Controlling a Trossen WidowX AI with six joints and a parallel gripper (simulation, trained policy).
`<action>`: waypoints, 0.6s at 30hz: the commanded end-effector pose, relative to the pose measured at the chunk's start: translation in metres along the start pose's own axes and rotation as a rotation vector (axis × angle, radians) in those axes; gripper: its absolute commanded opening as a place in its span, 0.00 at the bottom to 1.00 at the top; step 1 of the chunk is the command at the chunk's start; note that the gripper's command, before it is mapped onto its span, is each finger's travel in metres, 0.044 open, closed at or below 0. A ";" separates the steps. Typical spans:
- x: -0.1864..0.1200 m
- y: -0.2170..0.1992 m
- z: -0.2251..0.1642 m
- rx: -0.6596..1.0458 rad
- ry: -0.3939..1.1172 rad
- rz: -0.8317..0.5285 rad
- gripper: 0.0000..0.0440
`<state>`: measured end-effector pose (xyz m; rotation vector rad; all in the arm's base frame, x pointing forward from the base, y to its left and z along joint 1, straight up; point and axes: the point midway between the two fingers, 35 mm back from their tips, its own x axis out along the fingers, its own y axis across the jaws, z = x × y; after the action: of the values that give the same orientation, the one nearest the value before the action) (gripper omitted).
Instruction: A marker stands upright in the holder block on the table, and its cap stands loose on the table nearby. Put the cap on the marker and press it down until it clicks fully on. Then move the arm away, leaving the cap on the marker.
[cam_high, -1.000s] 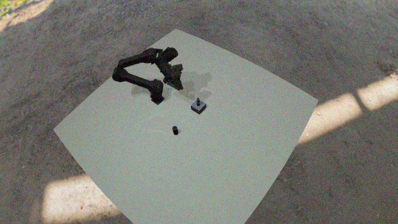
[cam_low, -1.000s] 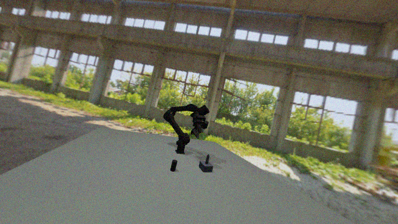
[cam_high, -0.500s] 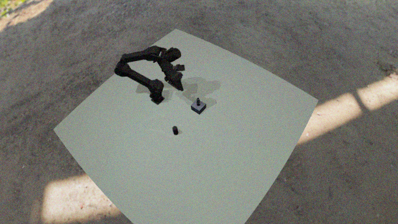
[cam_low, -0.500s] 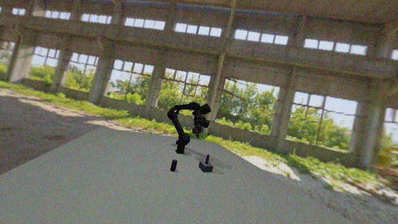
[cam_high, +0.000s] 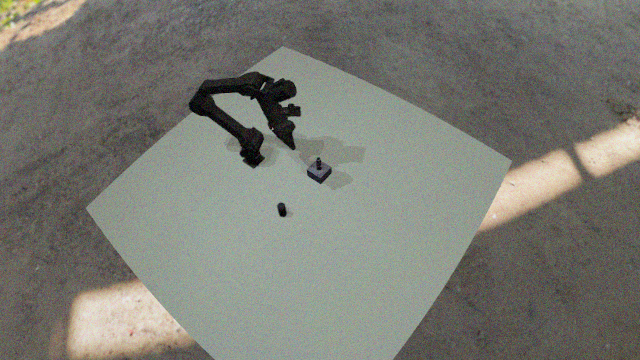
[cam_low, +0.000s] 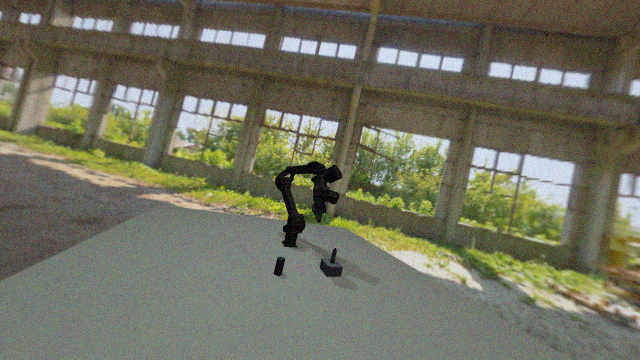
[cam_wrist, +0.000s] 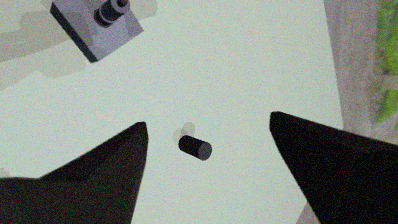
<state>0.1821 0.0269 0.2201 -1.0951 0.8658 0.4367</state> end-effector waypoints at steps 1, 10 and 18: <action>0.001 -0.004 0.001 0.037 0.012 0.022 0.73; 0.007 -0.011 -0.001 0.111 0.050 0.068 0.74; 0.013 -0.017 -0.004 0.178 0.088 0.107 0.74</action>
<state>0.1971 0.0168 0.2183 -0.9445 1.0039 0.4018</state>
